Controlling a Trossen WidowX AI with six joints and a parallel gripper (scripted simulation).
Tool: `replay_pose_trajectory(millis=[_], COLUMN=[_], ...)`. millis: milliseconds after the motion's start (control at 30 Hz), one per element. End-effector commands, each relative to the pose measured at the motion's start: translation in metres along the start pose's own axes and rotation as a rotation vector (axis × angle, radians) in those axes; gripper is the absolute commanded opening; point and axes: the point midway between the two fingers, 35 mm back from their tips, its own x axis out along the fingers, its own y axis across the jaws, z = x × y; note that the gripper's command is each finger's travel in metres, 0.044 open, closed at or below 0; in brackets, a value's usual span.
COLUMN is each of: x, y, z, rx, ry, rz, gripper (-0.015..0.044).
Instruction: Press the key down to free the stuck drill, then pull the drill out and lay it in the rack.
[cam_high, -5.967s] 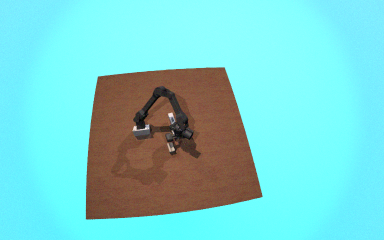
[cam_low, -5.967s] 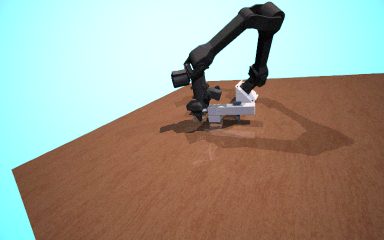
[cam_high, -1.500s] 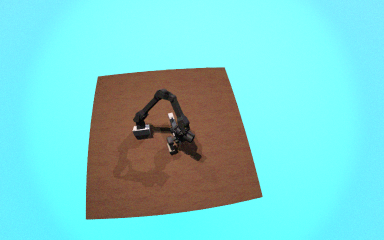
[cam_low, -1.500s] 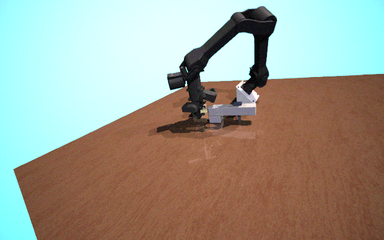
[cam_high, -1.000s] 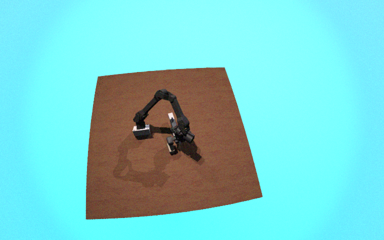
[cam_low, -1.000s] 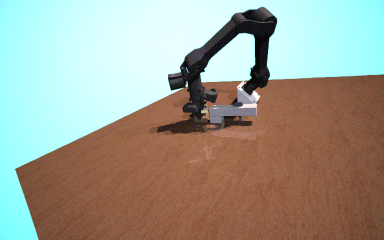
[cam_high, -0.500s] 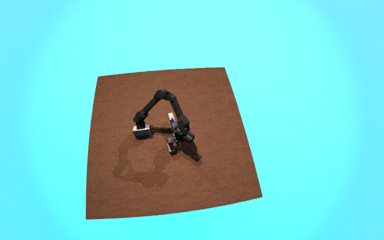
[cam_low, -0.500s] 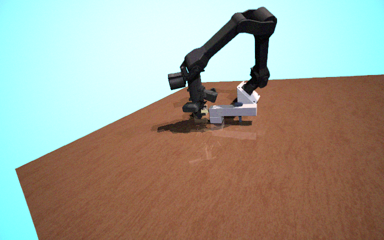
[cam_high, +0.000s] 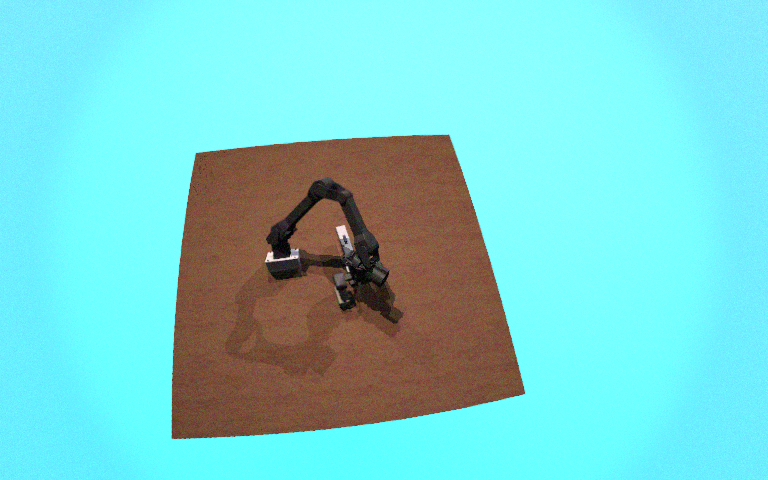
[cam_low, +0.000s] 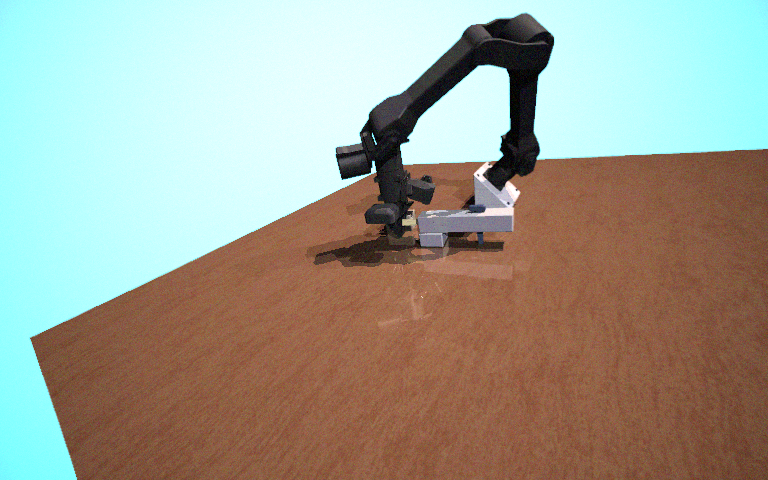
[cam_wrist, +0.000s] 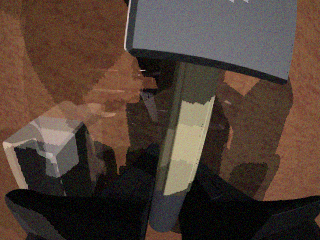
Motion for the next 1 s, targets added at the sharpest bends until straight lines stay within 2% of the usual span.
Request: replay_pose_trajectory(millis=[0, 967], x=[0.0, -0.001], y=[0.0, 0.0], z=[-0.004, -0.041], rx=[-0.002, -0.002], ry=[0.001, 0.003], rz=[-0.002, -0.002], gripper=[0.0, 0.0])
